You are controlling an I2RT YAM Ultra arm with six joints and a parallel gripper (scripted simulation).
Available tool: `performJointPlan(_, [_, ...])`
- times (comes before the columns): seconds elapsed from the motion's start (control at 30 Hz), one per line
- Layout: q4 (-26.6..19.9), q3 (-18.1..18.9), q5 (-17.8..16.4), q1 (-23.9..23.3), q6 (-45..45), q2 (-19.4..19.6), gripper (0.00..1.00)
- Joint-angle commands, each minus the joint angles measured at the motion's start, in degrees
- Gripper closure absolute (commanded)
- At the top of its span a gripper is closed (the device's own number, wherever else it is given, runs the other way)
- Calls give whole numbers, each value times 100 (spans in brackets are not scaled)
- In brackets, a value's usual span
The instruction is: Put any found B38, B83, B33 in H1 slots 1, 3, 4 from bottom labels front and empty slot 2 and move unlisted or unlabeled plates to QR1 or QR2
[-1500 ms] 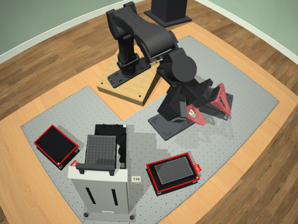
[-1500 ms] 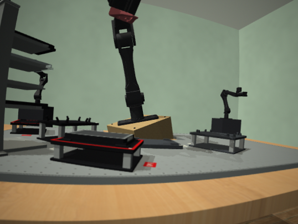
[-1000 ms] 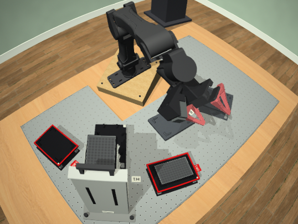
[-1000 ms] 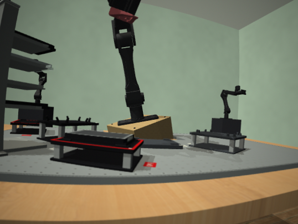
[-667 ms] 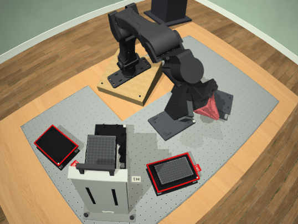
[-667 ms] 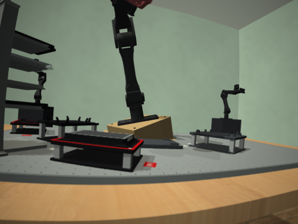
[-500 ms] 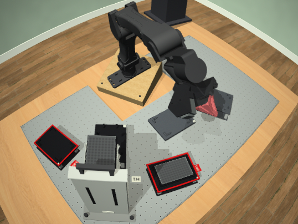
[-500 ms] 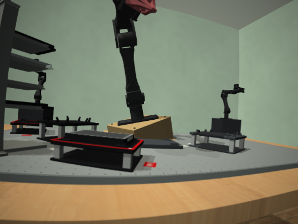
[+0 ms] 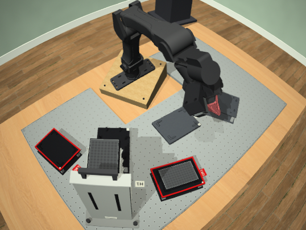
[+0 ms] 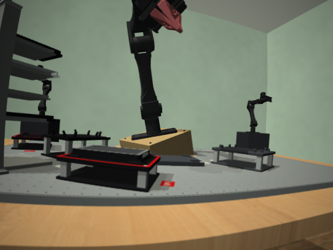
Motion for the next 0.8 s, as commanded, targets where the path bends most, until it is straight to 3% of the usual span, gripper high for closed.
performJointPlan(0.0, [-353,203,216,162,-342,61,100])
performJointPlan(0.17, [-427,84,332,262,-442,25,100])
performJointPlan(0.3, [-115,-513,388,357,-363,-269,100])
performJointPlan(0.53, [-834,-233,798,647,-926,-34,100])
performJointPlan(0.67, [-559,-799,841,737,-847,-325,100])
performJointPlan(0.77, [-649,-776,896,776,-931,-300,100])
